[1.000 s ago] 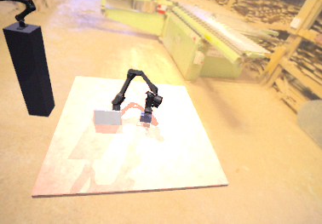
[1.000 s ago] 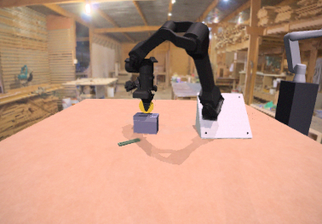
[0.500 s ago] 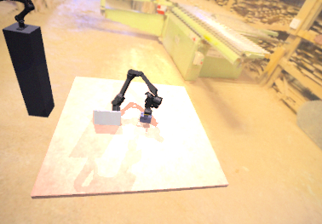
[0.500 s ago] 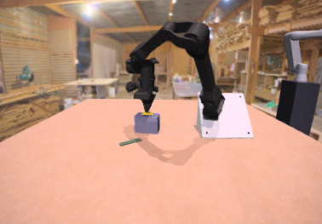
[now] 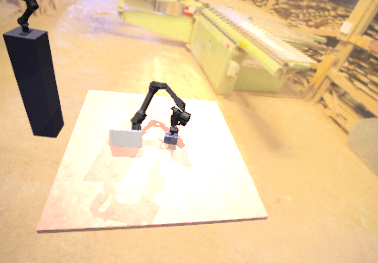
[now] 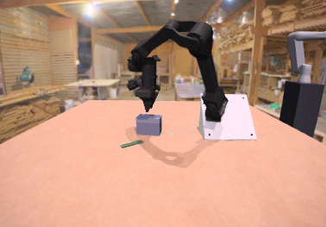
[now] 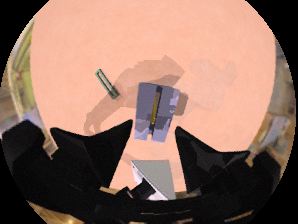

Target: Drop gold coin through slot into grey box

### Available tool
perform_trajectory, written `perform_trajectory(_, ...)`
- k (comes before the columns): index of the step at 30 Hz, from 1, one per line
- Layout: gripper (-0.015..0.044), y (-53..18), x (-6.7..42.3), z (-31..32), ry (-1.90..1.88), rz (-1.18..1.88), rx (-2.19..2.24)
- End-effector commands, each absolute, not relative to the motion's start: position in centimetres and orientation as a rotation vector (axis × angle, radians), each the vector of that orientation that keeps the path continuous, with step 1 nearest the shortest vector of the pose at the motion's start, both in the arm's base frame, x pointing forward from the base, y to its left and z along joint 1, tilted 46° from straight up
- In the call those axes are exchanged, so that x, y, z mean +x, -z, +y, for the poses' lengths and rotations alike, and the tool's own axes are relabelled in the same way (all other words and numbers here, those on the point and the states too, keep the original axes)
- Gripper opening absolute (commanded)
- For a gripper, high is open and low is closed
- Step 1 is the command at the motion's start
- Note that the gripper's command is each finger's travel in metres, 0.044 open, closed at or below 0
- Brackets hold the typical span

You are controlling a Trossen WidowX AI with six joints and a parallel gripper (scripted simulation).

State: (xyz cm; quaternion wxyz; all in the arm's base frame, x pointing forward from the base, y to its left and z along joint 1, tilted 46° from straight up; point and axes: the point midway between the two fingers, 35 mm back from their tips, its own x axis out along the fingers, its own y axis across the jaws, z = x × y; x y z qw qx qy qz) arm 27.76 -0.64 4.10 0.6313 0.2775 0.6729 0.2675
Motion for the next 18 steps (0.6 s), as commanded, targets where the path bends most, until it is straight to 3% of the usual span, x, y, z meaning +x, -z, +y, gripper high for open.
perform_trajectory(1, 0.0371, -4.7, 27.8, -1.2, -0.615, 1.541, 0.627)
perform_trajectory(4, 0.0440, -6.9, 27.7, -3.4, -0.614, 1.541, 0.634)
perform_trajectory(18, 0.0440, -7.7, 27.7, -4.1, -0.614, 1.541, 0.636)
